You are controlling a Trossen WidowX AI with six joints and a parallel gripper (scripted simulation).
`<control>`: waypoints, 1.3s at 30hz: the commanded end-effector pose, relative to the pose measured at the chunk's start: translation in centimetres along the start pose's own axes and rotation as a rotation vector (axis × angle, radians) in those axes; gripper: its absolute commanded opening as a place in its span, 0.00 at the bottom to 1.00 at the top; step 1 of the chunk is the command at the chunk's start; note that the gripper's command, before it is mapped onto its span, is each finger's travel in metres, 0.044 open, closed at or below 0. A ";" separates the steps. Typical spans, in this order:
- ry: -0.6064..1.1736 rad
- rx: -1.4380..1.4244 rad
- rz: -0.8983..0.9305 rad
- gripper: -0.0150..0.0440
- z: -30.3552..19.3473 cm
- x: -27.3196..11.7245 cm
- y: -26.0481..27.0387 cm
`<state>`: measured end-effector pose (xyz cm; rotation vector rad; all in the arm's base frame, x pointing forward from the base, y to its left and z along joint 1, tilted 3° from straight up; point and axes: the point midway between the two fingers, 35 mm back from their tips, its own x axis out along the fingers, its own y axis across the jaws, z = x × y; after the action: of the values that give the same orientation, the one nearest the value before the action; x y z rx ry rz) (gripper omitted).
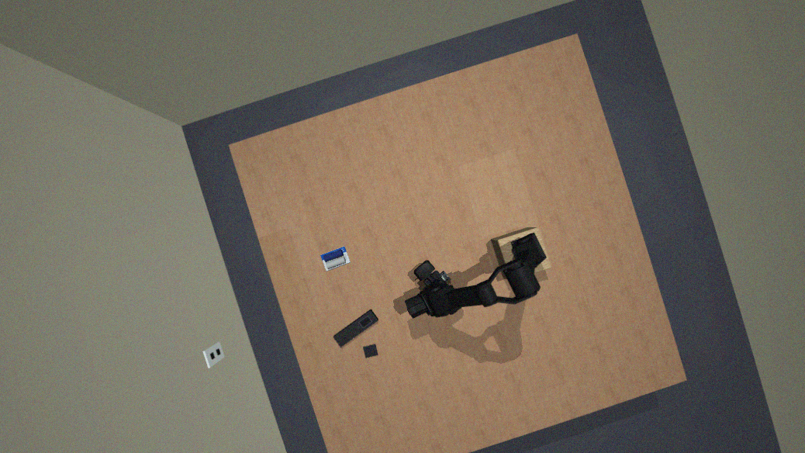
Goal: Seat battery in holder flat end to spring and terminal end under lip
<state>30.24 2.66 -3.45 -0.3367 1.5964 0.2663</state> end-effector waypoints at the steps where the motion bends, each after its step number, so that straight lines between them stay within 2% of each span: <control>1: 0.001 -0.005 0.001 0.51 -0.1 0.0 0.0; 2: 0.001 -0.005 0.001 0.55 -0.1 0.0 0.0; 15: 0.001 0.000 0.001 0.55 -0.2 -1.5 0.0; 17: -0.001 -0.001 0.000 0.64 -0.1 -1.9 0.0; 23: 0.000 0.000 0.001 0.91 -0.7 -8.1 0.1; 25: 0.000 0.000 0.001 1.00 -0.8 -8.8 0.2; 39: 0.000 0.000 0.001 1.00 -0.7 -8.9 0.1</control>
<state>29.93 2.97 5.40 -0.3410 1.5941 0.2696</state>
